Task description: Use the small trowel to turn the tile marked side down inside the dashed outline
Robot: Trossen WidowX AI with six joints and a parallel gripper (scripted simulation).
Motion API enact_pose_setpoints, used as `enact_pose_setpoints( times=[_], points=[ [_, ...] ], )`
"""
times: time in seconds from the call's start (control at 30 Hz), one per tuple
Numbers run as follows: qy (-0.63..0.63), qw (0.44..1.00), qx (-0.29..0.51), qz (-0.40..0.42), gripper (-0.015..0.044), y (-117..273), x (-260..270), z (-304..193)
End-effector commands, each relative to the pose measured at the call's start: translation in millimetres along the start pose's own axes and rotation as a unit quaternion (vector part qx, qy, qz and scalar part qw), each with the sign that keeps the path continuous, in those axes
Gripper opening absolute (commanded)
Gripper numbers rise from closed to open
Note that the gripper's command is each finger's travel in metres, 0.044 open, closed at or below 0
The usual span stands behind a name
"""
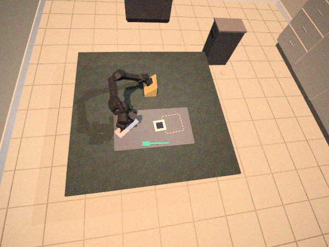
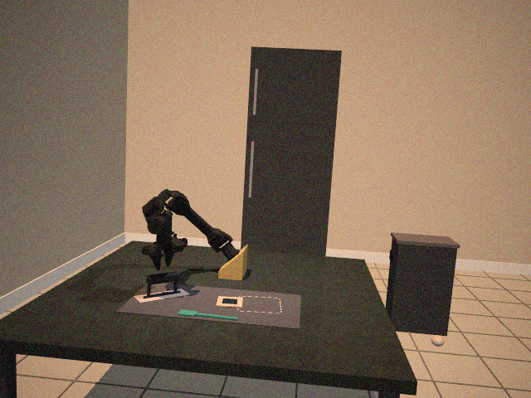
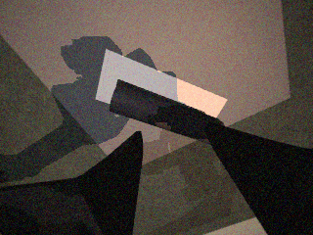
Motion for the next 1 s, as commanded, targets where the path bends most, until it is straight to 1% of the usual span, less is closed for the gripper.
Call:
enact_pose_setpoints(
  times=[0.0,0.2,0.43,0.63,0.87,0.97],
  points=[
    [0.068,0.998,0.001,-0.002,0.027,0.8,-0.5,-0.2],
    [0.171,0.985,0.001,-0.001,0.027,0.9,-0.7,0.0],
    [0.289,0.957,0.001,-0.001,0.027,1.1,-0.8,0.3],
    [0.386,0.922,0.001,-0.001,0.027,1.2,-0.9,0.5],
    [0.495,0.869,0.001,-0.001,0.027,1.4,-1.0,0.8],
    [0.517,0.856,0.001,-0.001,0.027,1.5,-1.1,0.8]
  ],
)
Point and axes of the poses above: the point midway between the two fingers, 35 mm back from their tips, its own y axis back along the fingers, its own x axis across the jaws, z = x × y, the point moved 10 cm from there along y, back along the fingers, and after that the axes turned 15 degrees about -y, right-handed, at the moved point
